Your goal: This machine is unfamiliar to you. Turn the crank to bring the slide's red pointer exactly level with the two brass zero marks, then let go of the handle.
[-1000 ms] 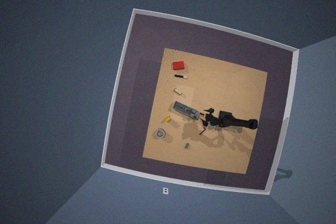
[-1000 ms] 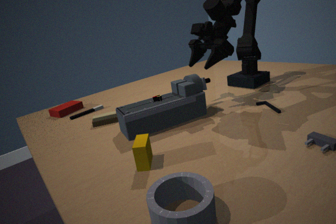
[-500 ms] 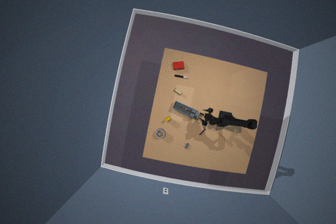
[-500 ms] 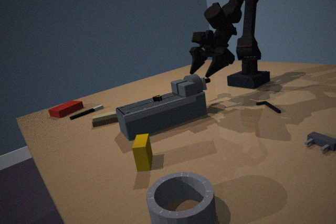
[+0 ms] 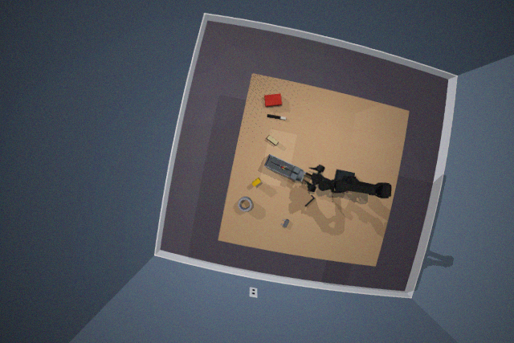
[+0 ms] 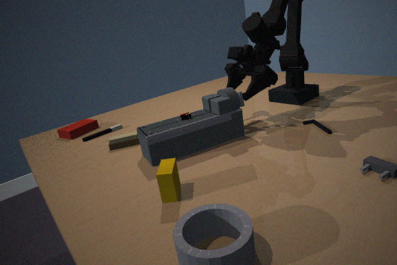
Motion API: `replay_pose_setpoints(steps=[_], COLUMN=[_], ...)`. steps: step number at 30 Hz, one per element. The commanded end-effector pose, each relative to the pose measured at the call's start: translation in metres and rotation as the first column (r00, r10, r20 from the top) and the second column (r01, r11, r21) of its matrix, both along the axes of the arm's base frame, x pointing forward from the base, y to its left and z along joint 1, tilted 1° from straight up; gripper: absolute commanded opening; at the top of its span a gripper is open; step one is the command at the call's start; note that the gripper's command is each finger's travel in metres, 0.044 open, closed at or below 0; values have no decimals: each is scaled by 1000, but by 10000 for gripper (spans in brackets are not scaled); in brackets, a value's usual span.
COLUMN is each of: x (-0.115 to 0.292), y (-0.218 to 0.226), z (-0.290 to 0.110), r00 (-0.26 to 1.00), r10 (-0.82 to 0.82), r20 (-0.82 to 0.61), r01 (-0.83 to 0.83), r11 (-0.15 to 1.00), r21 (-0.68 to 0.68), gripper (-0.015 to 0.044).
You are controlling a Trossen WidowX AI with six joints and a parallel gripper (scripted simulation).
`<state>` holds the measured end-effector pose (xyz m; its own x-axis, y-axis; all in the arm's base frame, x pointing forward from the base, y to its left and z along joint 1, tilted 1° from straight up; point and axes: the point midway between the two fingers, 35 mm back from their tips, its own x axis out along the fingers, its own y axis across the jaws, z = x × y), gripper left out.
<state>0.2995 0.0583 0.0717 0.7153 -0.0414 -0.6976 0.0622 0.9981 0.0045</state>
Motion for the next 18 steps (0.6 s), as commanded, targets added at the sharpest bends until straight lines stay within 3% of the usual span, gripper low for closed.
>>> replay_pose_setpoints(steps=[1, 14, 18], x=[-1, -3, -3], y=[-1, -2, -2], z=[-9, -27, -27], r00=[1000, 1000, 1000], r10=[-7, -7, -7], r20=[-4, -5, -5], r01=[7, 7, 7], r11=[1000, 1000, 1000], r21=[-3, -3, -3], gripper=[440, 440, 335])
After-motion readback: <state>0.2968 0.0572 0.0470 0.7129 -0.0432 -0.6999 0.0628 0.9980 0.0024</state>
